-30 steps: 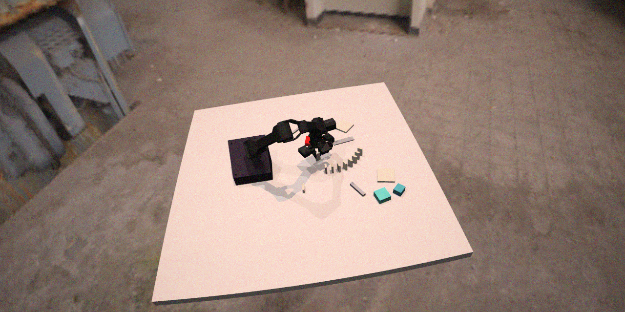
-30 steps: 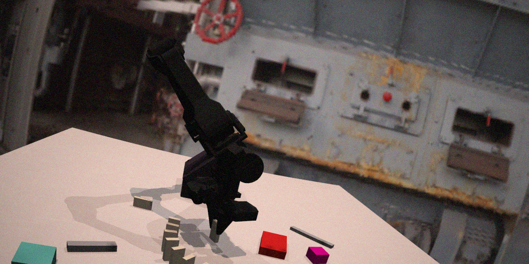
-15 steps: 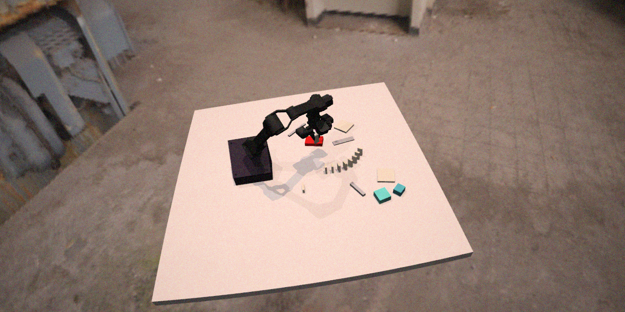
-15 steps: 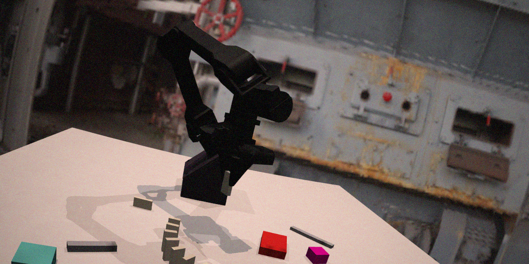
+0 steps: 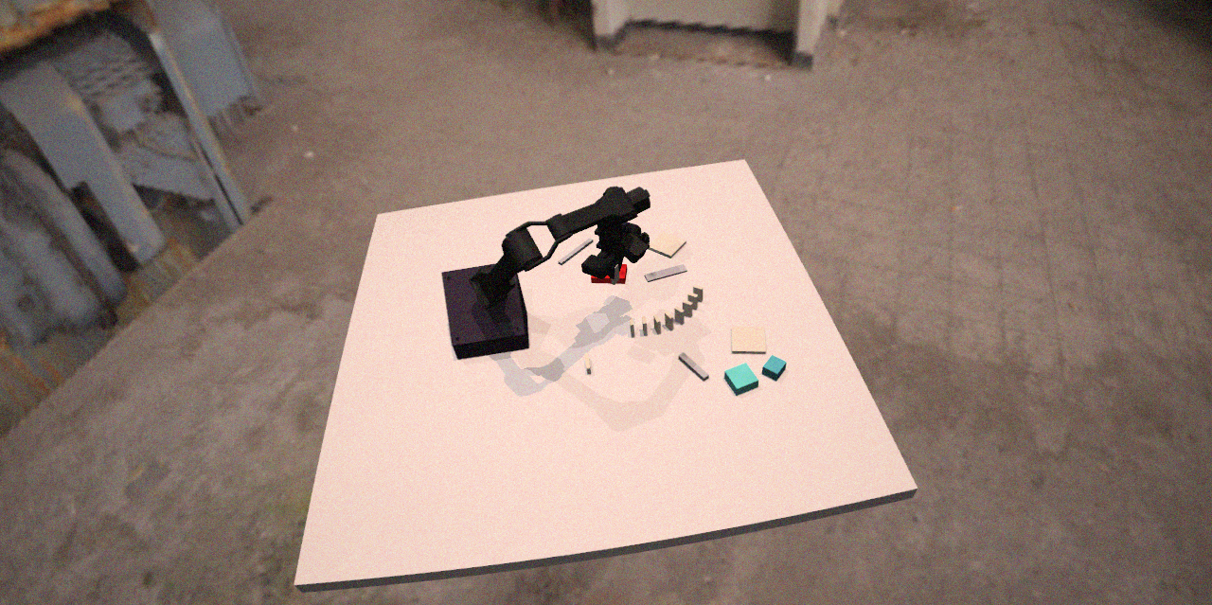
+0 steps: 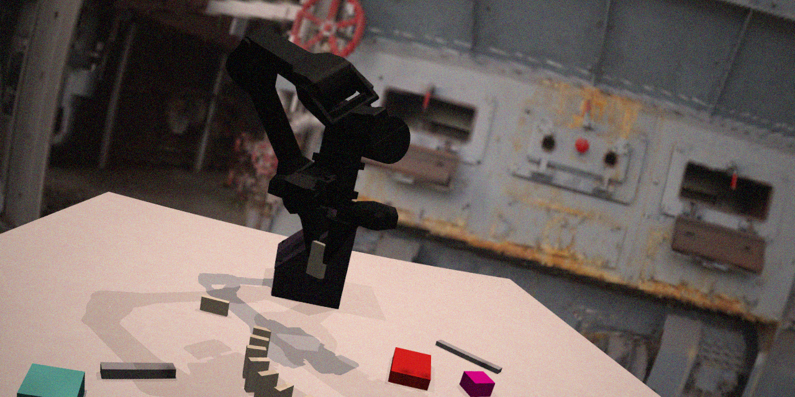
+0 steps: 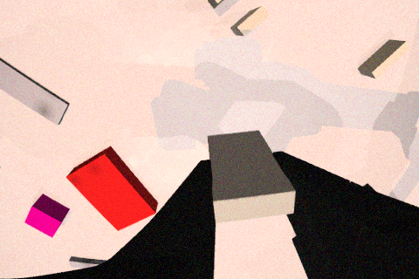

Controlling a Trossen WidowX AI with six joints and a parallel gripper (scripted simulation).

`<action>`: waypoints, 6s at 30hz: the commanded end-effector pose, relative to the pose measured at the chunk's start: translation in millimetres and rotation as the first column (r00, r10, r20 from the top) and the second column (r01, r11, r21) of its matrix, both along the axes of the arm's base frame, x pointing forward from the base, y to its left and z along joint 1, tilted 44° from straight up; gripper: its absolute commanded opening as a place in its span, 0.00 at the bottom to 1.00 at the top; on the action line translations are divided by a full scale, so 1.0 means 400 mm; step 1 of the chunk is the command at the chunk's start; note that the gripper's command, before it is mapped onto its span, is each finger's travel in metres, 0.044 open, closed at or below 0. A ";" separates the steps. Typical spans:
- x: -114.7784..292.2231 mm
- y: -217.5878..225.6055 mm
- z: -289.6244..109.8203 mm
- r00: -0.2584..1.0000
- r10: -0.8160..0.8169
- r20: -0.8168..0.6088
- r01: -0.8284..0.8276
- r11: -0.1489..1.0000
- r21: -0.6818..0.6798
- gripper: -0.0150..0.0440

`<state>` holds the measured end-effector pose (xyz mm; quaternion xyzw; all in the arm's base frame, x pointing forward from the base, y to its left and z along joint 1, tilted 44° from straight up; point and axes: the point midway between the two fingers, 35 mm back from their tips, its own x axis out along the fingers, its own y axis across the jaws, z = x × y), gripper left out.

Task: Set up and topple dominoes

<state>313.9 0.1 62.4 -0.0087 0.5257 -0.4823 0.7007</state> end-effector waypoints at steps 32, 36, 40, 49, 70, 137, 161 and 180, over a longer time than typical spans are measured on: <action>-0.009 -0.204 -0.015 0.814 0.426 -0.395 -0.423 0.901 0.098 0.44; -0.012 -0.245 -0.056 0.814 0.425 -0.395 -0.424 0.901 0.096 0.44; -0.019 -0.287 -0.094 0.814 0.423 -0.397 -0.423 0.901 0.092 0.44; -0.033 -0.333 -0.134 0.814 0.419 -0.402 -0.422 0.902 0.085 0.44; -0.033 -0.333 -0.134 0.814 0.419 -0.402 -0.422 0.902 0.085 0.97; -0.265 -0.349 0.087 -0.623 0.580 -0.525 -0.549 0.155 0.822 1.00; -0.274 -0.480 -0.046 -0.623 0.578 -0.527 -0.548 0.158 0.822 1.00; -0.275 -0.489 -0.056 -0.623 0.578 -0.527 -0.548 0.158 0.822 0.64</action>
